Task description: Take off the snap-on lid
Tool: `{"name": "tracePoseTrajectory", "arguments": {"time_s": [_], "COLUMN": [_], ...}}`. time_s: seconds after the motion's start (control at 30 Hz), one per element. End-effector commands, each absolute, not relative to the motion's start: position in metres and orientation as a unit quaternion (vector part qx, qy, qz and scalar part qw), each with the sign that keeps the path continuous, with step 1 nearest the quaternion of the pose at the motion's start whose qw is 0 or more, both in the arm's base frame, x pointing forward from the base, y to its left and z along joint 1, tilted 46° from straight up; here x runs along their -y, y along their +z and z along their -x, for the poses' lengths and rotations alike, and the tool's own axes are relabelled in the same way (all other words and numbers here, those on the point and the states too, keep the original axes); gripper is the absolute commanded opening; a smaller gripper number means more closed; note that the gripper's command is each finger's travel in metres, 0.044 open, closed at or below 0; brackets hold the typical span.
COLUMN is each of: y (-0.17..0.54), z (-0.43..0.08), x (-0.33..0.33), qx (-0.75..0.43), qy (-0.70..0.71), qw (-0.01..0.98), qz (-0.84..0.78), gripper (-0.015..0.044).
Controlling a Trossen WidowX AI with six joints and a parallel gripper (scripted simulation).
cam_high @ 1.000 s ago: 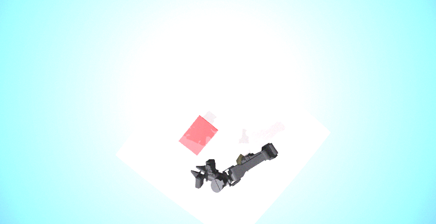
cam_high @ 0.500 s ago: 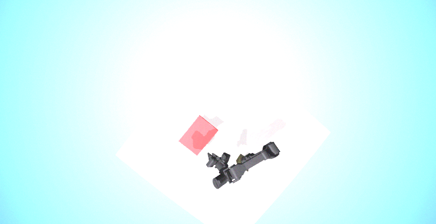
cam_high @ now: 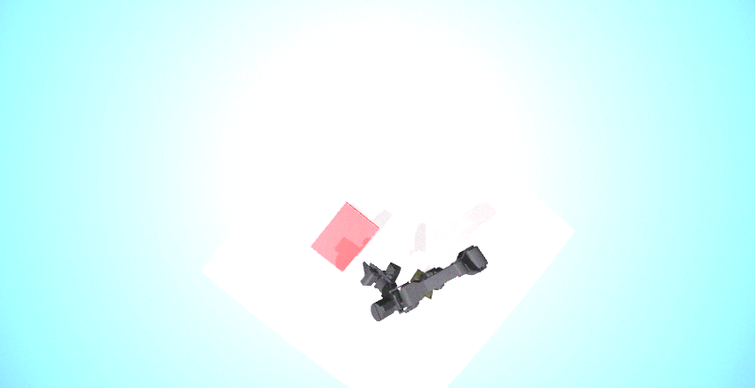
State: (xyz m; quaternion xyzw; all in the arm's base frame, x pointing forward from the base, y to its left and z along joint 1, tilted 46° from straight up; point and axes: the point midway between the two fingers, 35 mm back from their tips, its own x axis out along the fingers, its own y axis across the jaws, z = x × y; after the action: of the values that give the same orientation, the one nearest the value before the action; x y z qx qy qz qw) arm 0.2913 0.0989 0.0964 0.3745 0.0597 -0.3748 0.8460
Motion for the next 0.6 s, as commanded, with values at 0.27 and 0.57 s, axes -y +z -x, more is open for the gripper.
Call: {"name": "tracePoseTrajectory", "arguments": {"time_s": [0.27,0.57], "y": [0.076,0.069], "z": [-0.291,-0.302], "x": [-0.075,-0.068], "qx": [-0.06,-0.063], "qy": [-0.376,-0.378], "qw": [0.845,0.843], "qz": [-0.375,-0.376], "gripper": [0.0235,0.0235]}}
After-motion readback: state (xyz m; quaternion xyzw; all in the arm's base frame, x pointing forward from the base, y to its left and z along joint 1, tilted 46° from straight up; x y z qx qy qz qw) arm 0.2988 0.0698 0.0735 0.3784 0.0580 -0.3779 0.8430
